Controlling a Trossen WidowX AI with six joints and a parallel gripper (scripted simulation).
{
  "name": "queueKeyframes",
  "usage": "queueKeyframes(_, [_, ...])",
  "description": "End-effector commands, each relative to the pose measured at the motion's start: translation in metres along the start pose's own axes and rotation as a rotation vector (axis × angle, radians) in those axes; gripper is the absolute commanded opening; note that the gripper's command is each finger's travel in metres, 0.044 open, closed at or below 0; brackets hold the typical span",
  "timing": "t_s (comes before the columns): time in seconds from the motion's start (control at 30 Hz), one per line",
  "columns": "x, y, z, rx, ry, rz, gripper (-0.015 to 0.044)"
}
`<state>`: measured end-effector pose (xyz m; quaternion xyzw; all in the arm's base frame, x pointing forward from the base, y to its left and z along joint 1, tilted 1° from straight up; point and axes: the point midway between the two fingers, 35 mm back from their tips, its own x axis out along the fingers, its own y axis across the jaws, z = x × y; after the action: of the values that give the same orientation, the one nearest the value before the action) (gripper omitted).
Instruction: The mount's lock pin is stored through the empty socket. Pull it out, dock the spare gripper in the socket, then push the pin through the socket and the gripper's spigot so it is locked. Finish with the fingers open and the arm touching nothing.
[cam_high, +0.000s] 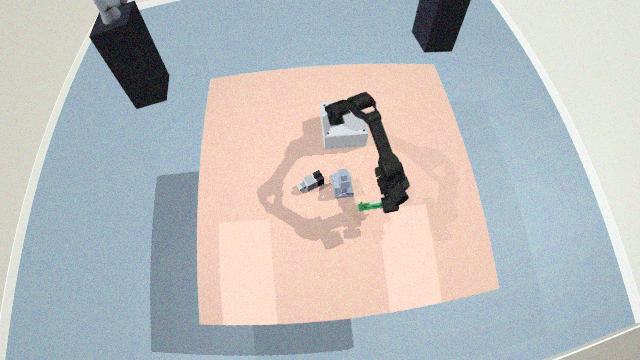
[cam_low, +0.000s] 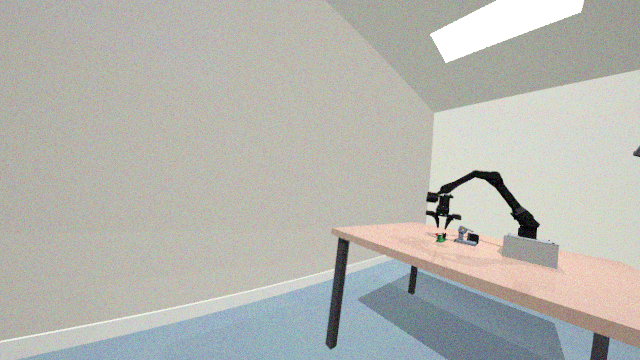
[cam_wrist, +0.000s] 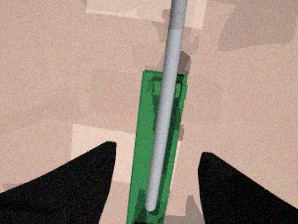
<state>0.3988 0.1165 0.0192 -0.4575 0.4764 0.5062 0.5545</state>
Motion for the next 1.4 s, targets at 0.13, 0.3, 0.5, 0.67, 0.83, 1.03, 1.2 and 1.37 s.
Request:
queueKeyframes(0.13, [0.012, -0.001, -0.002, -0.004, 0.0, -0.007, 0.018])
queueKeyframes(0.3, [0.02, -0.002, -0.003, -0.004, 0.0, -0.007, 0.018])
queueKeyframes(0.5, [0.03, -0.002, -0.004, -0.004, 0.0, -0.007, 0.018])
queueKeyframes(0.67, [0.038, -0.002, -0.005, -0.004, 0.0, -0.007, 0.018])
queueKeyframes(0.83, [0.046, -0.002, -0.006, -0.004, 0.0, -0.007, 0.018])
queueKeyframes(1.03, [0.055, -0.002, -0.007, -0.004, 0.0, -0.007, 0.018])
queueKeyframes(1.2, [0.063, -0.002, -0.009, -0.004, 0.0, -0.007, 0.018])
queueKeyframes(1.37, [0.064, -0.002, -0.009, -0.004, 0.0, -0.007, 0.018])
